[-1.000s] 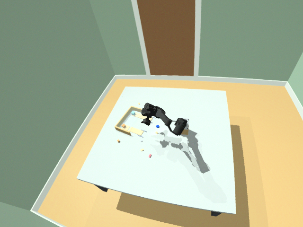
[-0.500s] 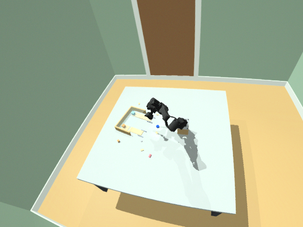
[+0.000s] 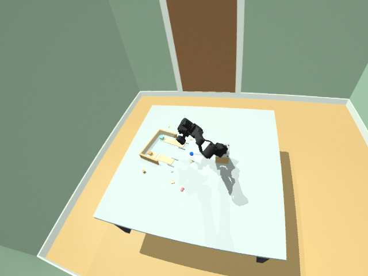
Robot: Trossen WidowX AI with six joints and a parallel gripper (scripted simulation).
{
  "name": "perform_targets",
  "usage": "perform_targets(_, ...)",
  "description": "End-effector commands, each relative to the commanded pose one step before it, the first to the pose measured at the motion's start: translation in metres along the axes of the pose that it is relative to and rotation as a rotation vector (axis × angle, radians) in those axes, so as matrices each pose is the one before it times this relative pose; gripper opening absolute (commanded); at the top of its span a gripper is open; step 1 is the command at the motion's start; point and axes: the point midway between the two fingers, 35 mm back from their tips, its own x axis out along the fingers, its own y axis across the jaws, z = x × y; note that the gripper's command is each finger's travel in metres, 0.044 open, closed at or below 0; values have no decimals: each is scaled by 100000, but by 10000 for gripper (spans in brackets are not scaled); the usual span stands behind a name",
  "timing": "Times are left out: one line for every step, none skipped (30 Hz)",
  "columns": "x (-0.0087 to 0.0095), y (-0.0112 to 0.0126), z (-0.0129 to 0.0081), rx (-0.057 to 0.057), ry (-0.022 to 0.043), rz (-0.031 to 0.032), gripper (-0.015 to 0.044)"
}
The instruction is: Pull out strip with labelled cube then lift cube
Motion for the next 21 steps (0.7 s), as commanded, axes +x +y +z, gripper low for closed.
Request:
perform_targets(1851,-1537,466,-249,9372,-4288,216)
perform_targets(649,-505,1,114,3821,-1334,190)
perform_targets(570,-427,-14,45,3453,-1112,164)
perform_targets(486,-317,20,318,3012,-622,138)
perform_targets(552,-315,54,646,3489,-388,111)
perform_targets(602,-333,49,684,3895,-377,85)
perform_targets(593,-316,39,653,3930,-321,59)
perform_targets(584,-300,30,624,3964,-264,33)
perform_targets(575,-284,20,595,3996,-207,6)
perform_targets(565,-268,11,567,4025,-149,0)
perform_targets(556,-253,2,541,4053,-89,0)
perform_targets(547,-237,-7,516,4079,-30,0)
perform_targets(537,-222,-16,492,4103,31,0)
perform_targets(528,-208,-25,469,4126,93,0)
perform_targets(529,-210,-126,338,4238,80,0)
perform_targets(524,-196,-133,315,4293,156,0)
perform_targets(505,-187,-133,351,4280,256,0)
perform_targets(488,-177,-134,374,4271,351,0)
perform_targets(476,-165,-137,374,4272,437,0)
perform_targets(438,-162,-130,482,4150,567,0)
perform_targets(332,-116,-102,362,3202,488,0)
